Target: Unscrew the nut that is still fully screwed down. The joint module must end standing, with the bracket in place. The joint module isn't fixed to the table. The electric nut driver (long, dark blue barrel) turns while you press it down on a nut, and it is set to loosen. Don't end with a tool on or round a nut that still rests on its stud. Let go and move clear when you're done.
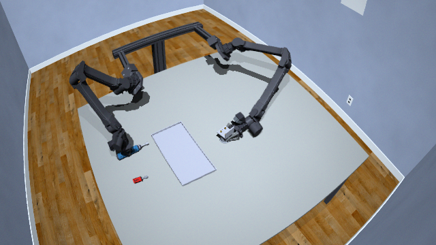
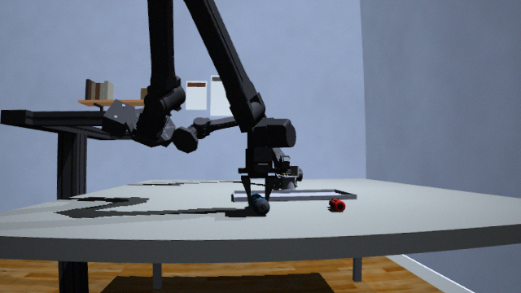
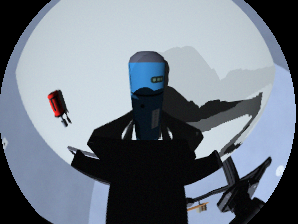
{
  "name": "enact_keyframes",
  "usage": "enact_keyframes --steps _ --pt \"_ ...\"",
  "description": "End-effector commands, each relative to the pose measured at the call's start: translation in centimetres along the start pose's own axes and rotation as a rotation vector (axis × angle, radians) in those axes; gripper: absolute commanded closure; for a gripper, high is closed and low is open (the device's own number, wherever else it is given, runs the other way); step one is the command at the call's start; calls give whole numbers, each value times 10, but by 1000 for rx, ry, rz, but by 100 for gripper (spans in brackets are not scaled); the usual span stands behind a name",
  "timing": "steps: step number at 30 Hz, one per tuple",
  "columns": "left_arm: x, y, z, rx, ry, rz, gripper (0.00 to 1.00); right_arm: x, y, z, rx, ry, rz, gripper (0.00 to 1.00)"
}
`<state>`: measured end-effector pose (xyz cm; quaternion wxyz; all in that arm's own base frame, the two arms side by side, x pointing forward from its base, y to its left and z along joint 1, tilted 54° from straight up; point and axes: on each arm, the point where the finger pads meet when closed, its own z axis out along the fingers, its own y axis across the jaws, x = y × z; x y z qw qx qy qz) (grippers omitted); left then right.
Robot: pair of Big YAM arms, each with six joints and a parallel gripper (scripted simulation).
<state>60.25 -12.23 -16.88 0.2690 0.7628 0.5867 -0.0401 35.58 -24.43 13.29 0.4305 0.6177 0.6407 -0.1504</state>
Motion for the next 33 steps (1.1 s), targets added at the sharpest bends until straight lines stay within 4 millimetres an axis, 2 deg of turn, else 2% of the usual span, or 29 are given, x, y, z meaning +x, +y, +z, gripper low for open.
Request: enact_keyframes --steps 1,5,6,22,23,33 --pt "-5 4 1 -5 -2 10 41 4 10 -4 -29 0 -11 58" --pt "-5 4 1 -5 -2 10 41 4 10 -4 -29 0 -11 58" --pt "-5 4 1 -5 -2 10 41 4 10 -4 -29 0 -11 51" --pt "-5 4 1 -5 -2 10 41 -1 6 -2 -15 -3 0 51" --pt "-5 4 1 -5 -2 10 41 -1 6 -2 -15 -3 0 43" --pt "-5 4 1 -5 -2 10 41 -1 6 -2 -15 -3 0 43"
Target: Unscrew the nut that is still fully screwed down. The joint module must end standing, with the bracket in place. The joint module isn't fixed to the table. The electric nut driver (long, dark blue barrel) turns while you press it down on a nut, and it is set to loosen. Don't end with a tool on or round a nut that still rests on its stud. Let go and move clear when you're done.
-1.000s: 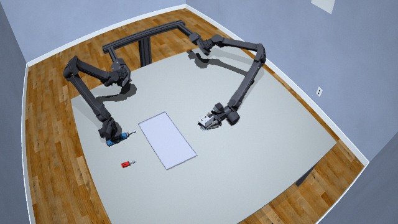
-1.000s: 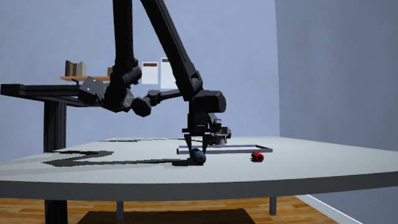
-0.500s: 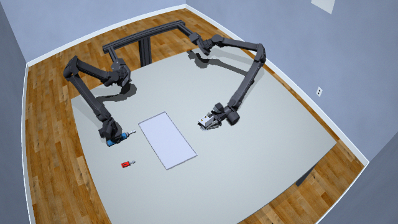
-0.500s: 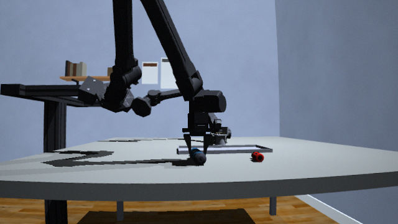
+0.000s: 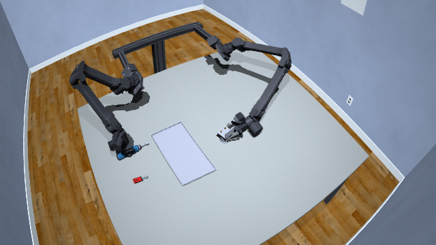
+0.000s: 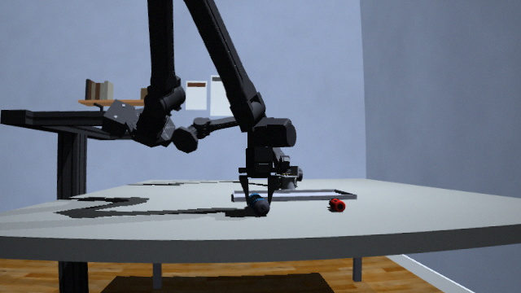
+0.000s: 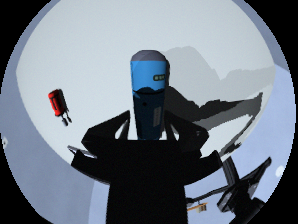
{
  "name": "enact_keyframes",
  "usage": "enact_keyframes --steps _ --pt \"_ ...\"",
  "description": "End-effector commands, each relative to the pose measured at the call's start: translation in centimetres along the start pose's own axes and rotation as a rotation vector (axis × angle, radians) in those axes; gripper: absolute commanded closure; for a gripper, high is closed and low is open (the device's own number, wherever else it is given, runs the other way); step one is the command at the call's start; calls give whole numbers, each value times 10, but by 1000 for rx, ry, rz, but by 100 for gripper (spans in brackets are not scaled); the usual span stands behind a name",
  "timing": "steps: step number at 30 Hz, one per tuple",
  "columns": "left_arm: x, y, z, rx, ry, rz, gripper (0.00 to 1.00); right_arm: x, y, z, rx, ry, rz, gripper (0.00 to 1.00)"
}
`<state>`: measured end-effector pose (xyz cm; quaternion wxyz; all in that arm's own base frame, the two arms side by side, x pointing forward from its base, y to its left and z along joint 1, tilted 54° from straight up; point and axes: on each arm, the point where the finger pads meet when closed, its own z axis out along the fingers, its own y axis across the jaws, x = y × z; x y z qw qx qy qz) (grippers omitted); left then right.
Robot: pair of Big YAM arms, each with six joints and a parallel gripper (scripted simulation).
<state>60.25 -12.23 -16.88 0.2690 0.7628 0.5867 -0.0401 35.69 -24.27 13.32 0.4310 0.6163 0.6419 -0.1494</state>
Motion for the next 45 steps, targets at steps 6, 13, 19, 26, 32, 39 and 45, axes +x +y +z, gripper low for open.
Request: enact_keyframes --steps 6,13,19,26,32,39,45 --pt "-5 4 1 -5 -2 10 41 -2 4 -2 -11 -4 2 43" --pt "-5 4 1 -5 -2 10 41 -2 4 -2 -11 -4 2 35" --pt "-5 4 1 -5 -2 10 41 -2 4 -2 -11 -4 2 35" --pt "-5 4 1 -5 -2 10 41 -2 4 -2 -11 -4 2 35" --pt "-5 4 1 -5 -2 10 41 -2 4 -2 -11 -4 2 35" --pt "-5 4 1 -5 -2 10 41 -2 4 -2 -11 -4 2 35" --pt "-5 4 1 -5 -2 10 41 2 3 -18 -13 1 4 35"
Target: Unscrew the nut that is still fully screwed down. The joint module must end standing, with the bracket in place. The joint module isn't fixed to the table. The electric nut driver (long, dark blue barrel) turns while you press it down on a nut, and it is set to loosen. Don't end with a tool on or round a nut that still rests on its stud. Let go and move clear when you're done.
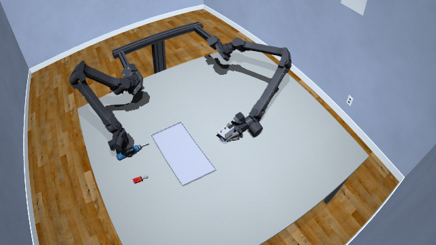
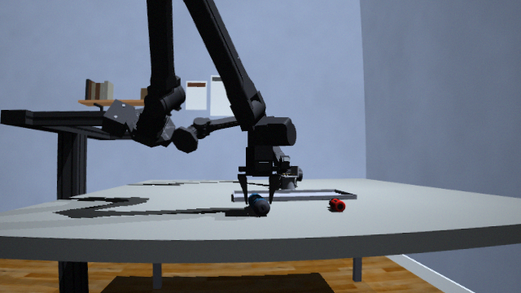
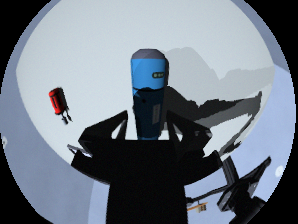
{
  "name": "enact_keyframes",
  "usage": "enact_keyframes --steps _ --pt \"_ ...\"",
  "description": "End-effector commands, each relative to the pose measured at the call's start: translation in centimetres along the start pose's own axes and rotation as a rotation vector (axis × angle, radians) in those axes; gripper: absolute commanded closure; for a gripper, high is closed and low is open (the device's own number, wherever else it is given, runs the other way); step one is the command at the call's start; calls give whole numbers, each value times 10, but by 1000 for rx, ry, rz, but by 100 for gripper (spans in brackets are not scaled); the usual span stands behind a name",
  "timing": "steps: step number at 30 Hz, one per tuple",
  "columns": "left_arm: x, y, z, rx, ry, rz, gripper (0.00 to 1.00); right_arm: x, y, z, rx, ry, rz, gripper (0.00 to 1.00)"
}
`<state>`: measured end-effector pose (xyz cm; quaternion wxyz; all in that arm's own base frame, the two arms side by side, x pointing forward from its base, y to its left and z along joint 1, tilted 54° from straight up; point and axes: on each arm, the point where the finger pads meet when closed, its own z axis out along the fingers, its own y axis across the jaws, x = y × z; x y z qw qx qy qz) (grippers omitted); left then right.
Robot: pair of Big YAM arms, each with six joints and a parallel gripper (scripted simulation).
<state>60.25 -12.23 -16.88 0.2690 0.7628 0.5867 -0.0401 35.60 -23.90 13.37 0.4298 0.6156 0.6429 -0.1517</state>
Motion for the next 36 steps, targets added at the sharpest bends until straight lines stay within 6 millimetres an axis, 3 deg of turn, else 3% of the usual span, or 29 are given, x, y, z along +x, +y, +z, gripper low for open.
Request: enact_keyframes --steps 1,7,12,24,36 --pt "-5 4 1 -5 -2 10 41 -1 4 -16 -18 0 9 35" --pt "-5 4 1 -5 -2 10 41 -1 2 -29 -17 1 9 35" --pt "-5 4 1 -5 -2 10 41 -5 2 -27 -13 -3 17 35" --pt "-5 4 1 -5 -2 10 41 -4 3 -54 -17 -2 13 35" --pt "-5 4 1 -5 -2 10 41 -6 5 -59 -20 -4 17 35"
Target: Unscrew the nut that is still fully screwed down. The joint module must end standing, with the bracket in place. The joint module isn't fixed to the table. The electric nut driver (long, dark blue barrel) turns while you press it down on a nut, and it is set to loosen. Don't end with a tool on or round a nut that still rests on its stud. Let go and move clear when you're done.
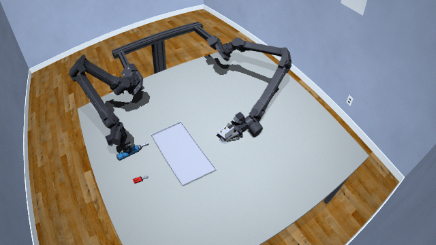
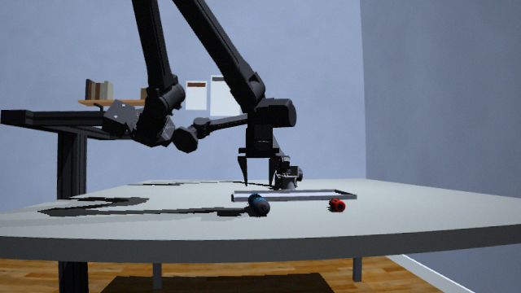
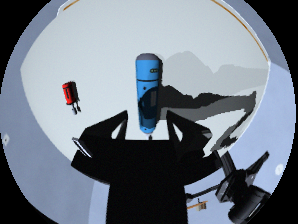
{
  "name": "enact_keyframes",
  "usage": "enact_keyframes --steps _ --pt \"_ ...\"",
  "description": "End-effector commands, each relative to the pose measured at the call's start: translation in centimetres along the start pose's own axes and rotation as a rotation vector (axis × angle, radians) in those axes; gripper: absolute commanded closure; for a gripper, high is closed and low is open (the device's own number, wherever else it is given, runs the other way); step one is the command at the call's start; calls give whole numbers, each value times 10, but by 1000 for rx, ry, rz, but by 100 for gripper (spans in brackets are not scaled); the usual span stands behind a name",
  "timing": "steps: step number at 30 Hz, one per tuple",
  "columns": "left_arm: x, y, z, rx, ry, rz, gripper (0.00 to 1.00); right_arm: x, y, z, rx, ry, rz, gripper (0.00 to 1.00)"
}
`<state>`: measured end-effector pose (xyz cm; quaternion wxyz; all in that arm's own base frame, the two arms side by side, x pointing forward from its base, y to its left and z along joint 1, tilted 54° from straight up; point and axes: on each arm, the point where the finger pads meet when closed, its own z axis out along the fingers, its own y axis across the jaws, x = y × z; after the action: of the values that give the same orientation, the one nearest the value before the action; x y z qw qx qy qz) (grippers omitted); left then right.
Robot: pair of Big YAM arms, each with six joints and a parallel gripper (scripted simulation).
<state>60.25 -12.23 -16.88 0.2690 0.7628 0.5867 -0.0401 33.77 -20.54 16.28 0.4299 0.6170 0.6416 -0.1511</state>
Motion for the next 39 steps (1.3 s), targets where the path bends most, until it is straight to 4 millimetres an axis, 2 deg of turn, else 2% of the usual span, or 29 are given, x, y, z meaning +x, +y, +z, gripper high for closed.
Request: enact_keyframes --steps 1,10,11,27,28,39 --pt "-5 4 1 -5 -2 10 41 -4 6 -12 -21 -4 13 35" --pt "-5 4 1 -5 -2 10 41 -7 4 -13 -16 -6 17 35" --pt "-5 4 1 -5 -2 10 32 -5 4 -9 -11 -6 9 35" --pt "-5 4 1 -5 -2 10 32 -5 4 -9 -11 -6 9 35" --pt "-5 4 1 -5 -2 10 23 -5 4 -9 -11 -6 9 35" --pt "-5 4 1 -5 -2 10 23 -5 4 -9 -11 -6 9 35"
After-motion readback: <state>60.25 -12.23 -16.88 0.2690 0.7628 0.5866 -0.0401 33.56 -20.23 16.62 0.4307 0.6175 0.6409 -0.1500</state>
